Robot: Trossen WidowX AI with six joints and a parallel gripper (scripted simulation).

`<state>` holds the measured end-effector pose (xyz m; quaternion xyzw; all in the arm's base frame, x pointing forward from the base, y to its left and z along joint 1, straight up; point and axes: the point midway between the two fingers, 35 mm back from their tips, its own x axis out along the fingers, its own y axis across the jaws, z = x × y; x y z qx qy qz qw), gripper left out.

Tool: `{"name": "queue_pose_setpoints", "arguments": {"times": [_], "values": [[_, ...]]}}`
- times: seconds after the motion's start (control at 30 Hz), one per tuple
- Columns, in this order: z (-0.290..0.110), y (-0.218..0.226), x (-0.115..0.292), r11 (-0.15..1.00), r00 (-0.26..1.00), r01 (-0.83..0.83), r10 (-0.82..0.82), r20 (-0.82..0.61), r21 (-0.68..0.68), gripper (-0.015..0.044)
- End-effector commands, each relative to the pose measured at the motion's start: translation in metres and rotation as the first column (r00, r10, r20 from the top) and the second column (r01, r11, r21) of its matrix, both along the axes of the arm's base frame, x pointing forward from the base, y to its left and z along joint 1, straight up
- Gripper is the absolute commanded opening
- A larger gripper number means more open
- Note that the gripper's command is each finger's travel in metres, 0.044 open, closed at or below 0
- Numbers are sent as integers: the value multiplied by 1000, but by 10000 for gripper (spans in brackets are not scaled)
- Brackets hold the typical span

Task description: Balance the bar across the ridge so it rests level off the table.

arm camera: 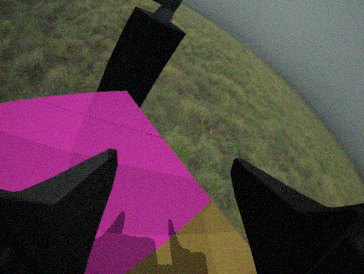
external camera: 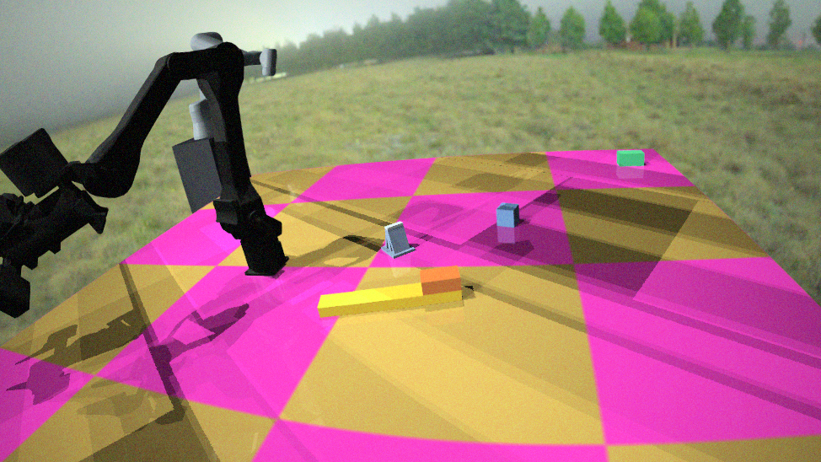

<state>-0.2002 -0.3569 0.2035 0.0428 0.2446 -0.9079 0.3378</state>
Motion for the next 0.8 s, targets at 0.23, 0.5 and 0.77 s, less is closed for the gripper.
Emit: {"name": "queue_pose_setpoints", "arguments": {"times": [0.23, 0.5, 0.77], "values": [[-15, -32, 67, 988, 962, -118, 138, 236, -97, 315], [-26, -44, 120, 975, 888, -166, 212, 409, -147, 315], [-37, -47, 174, 968, 781, -183, 249, 572, -173, 315]]}}
